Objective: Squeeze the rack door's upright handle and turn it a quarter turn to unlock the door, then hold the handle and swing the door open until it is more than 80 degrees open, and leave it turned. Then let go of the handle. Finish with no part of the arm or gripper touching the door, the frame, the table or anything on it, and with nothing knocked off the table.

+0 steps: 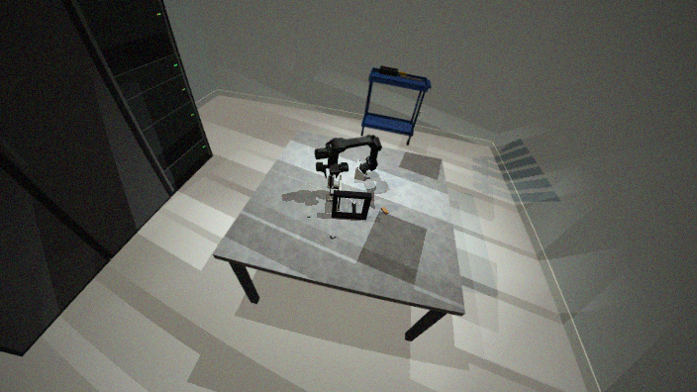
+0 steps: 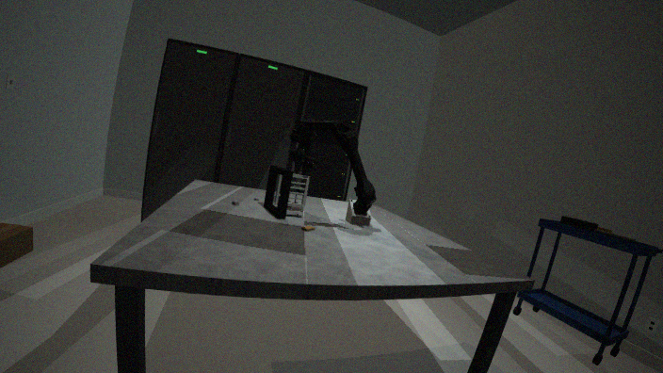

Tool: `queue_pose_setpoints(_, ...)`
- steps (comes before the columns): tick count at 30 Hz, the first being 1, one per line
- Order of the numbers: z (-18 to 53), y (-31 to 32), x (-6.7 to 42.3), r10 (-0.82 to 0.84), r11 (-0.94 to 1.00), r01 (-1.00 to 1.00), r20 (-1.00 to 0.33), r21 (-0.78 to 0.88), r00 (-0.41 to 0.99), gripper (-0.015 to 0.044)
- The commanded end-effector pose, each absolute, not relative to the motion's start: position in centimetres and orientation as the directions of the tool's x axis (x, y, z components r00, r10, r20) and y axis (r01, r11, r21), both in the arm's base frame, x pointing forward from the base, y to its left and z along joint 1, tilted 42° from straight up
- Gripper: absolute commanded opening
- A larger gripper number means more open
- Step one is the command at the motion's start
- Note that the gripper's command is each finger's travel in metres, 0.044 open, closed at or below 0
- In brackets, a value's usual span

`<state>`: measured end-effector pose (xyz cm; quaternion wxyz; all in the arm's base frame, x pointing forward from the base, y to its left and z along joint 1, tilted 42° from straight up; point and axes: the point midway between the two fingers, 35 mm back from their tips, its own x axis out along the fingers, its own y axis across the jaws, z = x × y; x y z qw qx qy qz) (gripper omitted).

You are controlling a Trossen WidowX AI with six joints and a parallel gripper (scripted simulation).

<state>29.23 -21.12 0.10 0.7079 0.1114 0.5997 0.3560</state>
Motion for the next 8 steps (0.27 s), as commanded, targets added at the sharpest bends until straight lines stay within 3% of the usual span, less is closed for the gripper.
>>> queue_pose_setpoints(1,0.71,-21.66,29.19,0.631,0.731,-0.357,-0.775,0.581,0.03,0.0283)
queue_pose_setpoints(8,1.61,-22.4,29.12,0.624,0.742,-0.343,-0.78,0.575,0.041,0.0283)
